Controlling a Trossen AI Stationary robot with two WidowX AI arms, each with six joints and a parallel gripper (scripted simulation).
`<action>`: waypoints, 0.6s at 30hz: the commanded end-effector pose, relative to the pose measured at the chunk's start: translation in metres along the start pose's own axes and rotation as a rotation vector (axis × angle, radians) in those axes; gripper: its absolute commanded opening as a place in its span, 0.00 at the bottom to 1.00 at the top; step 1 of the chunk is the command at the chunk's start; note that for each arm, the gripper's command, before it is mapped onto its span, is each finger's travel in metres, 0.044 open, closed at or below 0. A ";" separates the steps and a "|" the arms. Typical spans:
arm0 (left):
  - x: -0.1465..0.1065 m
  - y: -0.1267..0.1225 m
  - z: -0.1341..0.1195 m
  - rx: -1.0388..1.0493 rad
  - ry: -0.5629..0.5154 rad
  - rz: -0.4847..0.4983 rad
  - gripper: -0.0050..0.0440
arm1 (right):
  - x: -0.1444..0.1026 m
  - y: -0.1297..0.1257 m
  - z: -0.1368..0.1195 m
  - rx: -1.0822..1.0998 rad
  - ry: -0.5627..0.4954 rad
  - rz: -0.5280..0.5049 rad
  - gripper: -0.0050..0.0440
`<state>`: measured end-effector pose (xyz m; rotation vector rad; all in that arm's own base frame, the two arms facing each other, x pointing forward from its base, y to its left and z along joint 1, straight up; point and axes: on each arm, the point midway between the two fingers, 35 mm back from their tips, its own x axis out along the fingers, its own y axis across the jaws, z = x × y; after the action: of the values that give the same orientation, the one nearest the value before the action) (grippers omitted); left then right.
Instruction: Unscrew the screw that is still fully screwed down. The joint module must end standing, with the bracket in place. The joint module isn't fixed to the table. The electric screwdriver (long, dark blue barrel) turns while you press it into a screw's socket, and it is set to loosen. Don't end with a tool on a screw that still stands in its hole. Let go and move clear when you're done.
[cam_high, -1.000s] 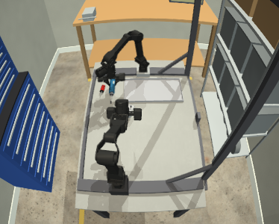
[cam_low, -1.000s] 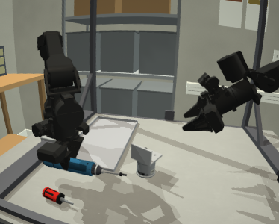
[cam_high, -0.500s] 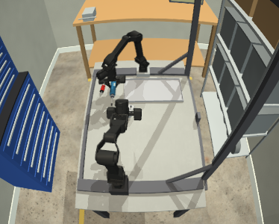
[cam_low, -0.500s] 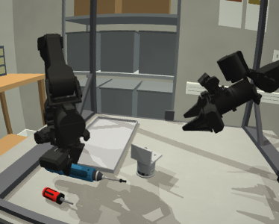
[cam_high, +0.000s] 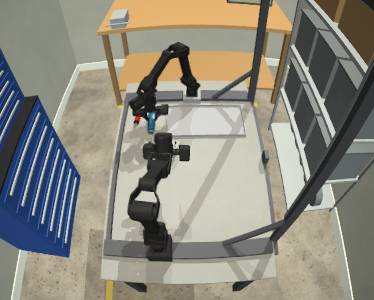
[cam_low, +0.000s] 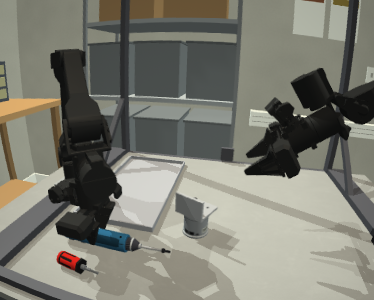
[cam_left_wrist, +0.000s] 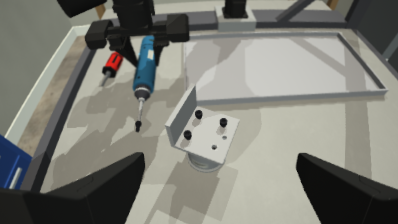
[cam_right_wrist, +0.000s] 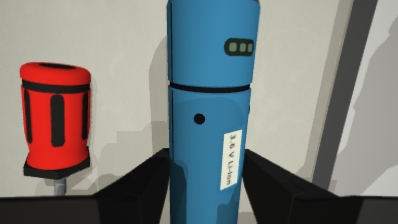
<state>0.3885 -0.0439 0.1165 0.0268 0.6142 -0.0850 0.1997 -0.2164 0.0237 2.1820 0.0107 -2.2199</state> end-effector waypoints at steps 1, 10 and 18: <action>-0.004 0.000 0.011 0.000 -0.029 -0.001 1.00 | -0.007 0.004 -0.004 0.001 0.019 0.022 0.43; -0.004 0.000 0.011 0.000 -0.029 -0.001 1.00 | -0.007 0.004 -0.004 0.001 0.019 0.022 0.60; -0.004 0.000 0.011 0.000 -0.029 -0.001 1.00 | -0.019 0.006 -0.006 0.002 0.033 0.038 0.72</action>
<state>0.3885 -0.0439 0.1165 0.0268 0.6142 -0.0850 0.1998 -0.2166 0.0250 2.1825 0.0096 -2.2185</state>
